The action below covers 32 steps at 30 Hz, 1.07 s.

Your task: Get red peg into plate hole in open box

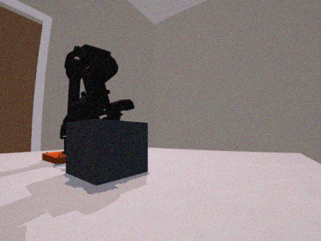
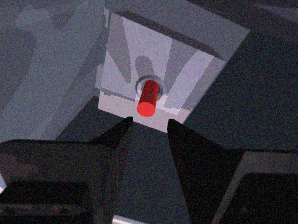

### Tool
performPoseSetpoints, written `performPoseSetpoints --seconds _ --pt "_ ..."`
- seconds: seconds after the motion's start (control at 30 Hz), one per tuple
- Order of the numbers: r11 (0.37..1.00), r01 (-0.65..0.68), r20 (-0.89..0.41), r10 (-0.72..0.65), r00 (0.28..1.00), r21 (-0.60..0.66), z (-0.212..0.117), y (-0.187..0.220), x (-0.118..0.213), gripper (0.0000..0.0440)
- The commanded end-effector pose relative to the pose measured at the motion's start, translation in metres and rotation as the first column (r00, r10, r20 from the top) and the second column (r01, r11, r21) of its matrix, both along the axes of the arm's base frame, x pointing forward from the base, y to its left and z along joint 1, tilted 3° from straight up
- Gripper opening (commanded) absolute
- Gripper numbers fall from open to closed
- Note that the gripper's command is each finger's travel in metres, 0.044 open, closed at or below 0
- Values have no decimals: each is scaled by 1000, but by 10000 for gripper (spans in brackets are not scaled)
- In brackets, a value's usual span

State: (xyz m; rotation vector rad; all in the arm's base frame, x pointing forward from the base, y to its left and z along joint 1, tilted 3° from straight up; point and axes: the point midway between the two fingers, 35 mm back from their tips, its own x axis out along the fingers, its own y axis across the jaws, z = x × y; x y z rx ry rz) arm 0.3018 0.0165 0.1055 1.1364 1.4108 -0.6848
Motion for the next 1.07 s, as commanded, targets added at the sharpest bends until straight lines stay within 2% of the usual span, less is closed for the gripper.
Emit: performPoseSetpoints --seconds 0.0,1.03 --pt "999 -18 -52 20 998 34 -14 -1 4 152" --pt "960 -46 73 27 997 277 54 3 46 163"
